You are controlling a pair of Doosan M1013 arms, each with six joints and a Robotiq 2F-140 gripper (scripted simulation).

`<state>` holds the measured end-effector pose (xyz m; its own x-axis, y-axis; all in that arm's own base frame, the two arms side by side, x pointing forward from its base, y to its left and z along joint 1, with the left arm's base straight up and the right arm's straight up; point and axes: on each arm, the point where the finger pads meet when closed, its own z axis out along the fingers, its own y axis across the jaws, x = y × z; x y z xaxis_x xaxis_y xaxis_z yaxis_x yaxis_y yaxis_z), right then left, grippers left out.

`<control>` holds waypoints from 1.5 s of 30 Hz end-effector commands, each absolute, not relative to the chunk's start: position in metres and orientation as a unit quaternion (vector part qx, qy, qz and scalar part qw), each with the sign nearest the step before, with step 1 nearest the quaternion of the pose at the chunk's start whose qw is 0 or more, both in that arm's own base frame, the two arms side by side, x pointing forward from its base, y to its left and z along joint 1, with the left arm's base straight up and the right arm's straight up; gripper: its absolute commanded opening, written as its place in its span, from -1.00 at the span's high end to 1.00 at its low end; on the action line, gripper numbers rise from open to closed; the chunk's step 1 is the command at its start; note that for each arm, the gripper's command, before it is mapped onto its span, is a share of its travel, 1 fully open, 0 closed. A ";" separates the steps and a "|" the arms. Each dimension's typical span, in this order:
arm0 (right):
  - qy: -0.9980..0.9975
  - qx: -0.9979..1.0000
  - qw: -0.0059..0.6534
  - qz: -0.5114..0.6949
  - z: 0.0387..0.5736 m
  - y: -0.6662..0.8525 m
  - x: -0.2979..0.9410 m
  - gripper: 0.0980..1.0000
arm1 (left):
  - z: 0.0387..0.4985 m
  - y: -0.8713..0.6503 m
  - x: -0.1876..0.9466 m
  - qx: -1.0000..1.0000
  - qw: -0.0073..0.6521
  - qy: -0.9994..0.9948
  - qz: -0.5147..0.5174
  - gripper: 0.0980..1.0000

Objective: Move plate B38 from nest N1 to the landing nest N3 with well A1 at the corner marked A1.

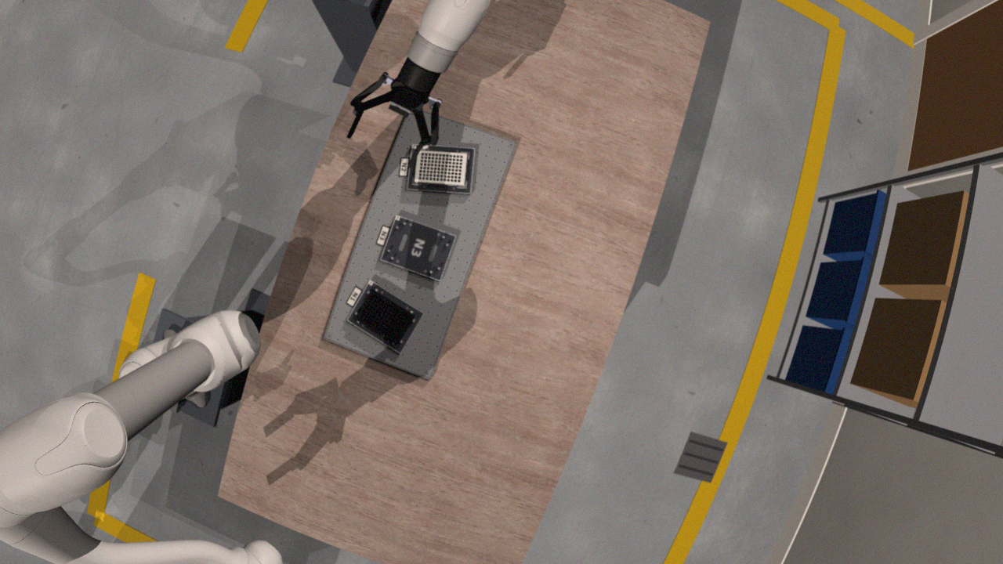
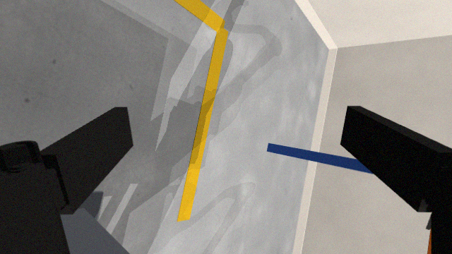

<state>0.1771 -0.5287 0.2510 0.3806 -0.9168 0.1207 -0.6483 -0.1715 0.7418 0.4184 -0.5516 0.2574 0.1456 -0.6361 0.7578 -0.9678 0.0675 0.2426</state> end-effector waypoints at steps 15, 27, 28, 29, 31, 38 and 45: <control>-0.578 0.736 0.262 -0.236 0.237 -0.485 0.097 -1.00 | 0.258 -0.552 0.419 0.649 0.390 -0.618 0.213 -1.00; -0.605 0.730 0.189 -0.254 0.230 -0.452 0.062 -1.00 | 0.258 -0.552 0.419 0.649 0.390 -0.618 0.213 -1.00; -0.608 0.730 0.182 -0.255 0.230 -0.449 0.059 -1.00 | 0.258 -0.552 0.419 0.649 0.390 -0.618 0.213 -1.00; -0.610 0.729 0.175 -0.256 0.229 -0.446 0.056 -1.00 | 0.258 -0.552 0.419 0.649 0.390 -0.618 0.213 -1.00; -0.615 0.728 0.161 -0.257 0.228 -0.439 0.051 -1.00 | 0.258 -0.552 0.419 0.649 0.390 -0.618 0.213 -1.00; -0.626 0.725 0.126 -0.258 0.226 -0.424 0.040 -1.00 | 0.258 -0.552 0.419 0.649 0.390 -0.618 0.213 -1.00; -0.639 0.721 0.081 -0.256 0.224 -0.404 0.029 -1.00 | 0.258 -0.552 0.419 0.649 0.390 -0.618 0.213 -1.00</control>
